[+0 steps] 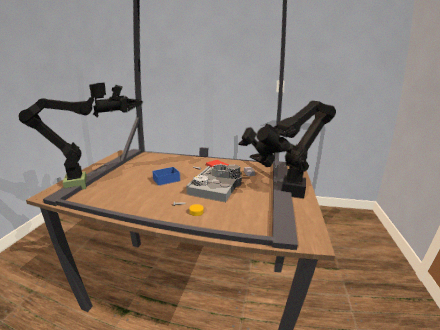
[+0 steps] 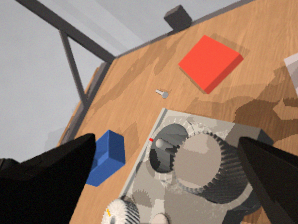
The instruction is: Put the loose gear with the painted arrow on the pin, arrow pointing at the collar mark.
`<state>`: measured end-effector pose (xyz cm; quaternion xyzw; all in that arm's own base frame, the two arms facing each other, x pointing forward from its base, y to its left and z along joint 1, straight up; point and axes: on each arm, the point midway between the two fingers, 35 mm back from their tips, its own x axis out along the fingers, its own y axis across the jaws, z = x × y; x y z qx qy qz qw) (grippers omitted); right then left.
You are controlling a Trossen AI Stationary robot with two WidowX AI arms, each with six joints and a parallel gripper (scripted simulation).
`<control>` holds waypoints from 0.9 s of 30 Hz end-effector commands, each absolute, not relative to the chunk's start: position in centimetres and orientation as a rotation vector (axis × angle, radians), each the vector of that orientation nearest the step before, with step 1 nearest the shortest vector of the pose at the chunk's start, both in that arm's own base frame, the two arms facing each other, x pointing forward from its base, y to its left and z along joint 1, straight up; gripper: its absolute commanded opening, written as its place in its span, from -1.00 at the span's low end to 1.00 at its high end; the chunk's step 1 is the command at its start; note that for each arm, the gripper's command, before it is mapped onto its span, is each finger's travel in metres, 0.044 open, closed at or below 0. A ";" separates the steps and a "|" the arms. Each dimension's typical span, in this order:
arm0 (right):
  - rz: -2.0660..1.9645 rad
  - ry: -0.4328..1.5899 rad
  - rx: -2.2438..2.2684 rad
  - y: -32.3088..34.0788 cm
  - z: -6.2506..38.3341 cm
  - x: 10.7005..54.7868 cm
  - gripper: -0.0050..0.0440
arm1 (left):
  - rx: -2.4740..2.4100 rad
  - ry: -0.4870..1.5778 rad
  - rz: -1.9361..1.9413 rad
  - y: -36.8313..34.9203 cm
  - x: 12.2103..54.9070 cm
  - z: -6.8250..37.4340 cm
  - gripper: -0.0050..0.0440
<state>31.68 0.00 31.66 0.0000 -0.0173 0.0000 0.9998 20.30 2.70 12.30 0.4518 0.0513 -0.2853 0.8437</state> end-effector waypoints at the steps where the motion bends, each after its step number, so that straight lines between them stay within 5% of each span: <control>1: 0.000 -0.035 0.000 0.0 31.7 31.7 0.84 | 0.950 0.121 -0.603 2.8 20.5 12.4 0.84; 27: 0.000 -0.060 0.000 0.0 32.7 31.5 0.84 | 0.708 0.311 -0.327 3.8 27.6 18.7 0.84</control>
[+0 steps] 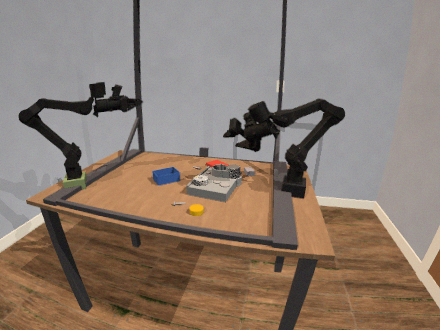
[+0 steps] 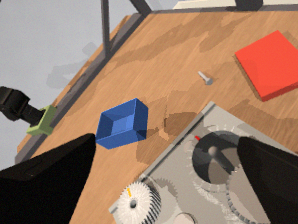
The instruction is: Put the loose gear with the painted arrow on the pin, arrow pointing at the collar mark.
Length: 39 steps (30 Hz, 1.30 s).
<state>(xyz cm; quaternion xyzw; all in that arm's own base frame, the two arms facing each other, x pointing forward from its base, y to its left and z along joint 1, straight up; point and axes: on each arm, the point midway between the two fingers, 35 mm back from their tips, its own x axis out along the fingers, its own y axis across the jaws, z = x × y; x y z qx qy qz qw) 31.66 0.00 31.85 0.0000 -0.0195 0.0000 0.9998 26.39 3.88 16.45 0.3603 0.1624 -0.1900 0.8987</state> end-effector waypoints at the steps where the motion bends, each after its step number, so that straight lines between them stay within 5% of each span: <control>1: 0.000 -0.060 0.000 0.0 32.7 31.5 0.84 | 0.690 0.306 -0.309 3.8 27.9 19.2 0.84; 29: 0.000 -0.069 0.000 0.0 33.0 31.4 0.84 | -0.009 -0.081 0.000 -0.1 31.4 33.6 0.84; 39: 0.000 -0.070 0.000 0.0 33.1 31.4 0.84 | 0.000 -0.071 -0.004 -0.1 31.4 33.2 0.73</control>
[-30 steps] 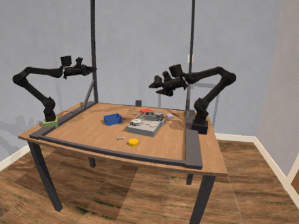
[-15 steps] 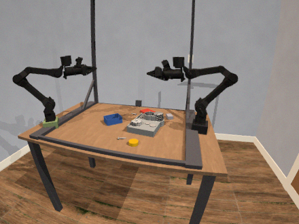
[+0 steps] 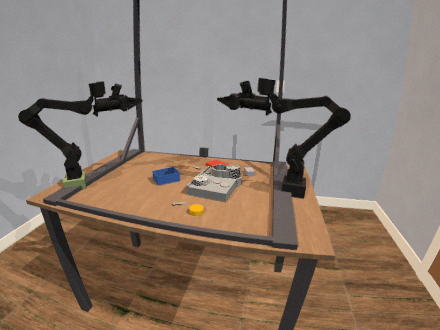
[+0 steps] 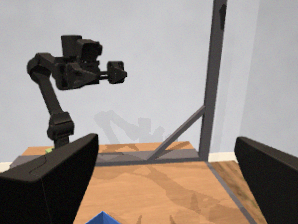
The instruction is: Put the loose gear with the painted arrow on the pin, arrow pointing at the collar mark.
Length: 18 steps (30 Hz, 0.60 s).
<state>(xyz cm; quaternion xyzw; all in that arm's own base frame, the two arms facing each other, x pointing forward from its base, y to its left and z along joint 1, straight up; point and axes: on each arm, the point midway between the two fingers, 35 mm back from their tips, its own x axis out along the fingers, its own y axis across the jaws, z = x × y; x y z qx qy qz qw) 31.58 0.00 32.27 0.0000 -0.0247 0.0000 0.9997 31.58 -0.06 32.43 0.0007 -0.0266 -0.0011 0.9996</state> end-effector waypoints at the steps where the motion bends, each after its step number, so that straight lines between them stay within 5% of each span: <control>1: 0.000 -0.070 0.000 0.0 33.1 31.4 0.84 | 0.000 -0.071 -0.004 -0.1 31.4 33.2 0.73; 18: 0.000 -0.070 0.000 0.0 33.1 31.4 0.84 | -0.047 -0.003 0.018 0.6 32.7 32.5 0.73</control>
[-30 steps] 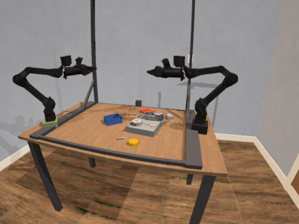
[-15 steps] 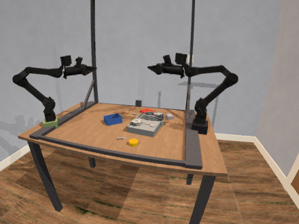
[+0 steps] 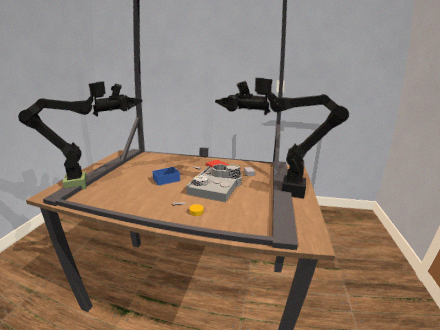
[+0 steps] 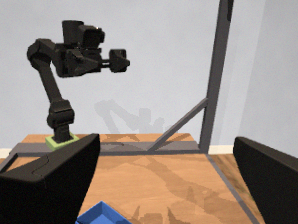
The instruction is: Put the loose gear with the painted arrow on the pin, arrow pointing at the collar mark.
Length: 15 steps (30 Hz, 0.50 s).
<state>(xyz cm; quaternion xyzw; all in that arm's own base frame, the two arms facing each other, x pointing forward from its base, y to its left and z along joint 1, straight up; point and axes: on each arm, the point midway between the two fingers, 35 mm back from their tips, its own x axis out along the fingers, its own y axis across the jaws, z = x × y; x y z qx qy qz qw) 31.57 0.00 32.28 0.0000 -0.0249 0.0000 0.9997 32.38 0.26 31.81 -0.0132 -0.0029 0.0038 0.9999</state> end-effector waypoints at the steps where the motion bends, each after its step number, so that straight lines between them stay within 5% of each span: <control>1: 0.000 -0.070 0.000 0.0 33.1 31.4 0.84 | -0.061 0.019 0.022 0.7 33.1 32.3 0.73; 15: 0.000 -0.070 0.000 0.0 33.1 31.4 0.84 | -0.396 0.467 0.214 4.9 38.8 25.3 0.73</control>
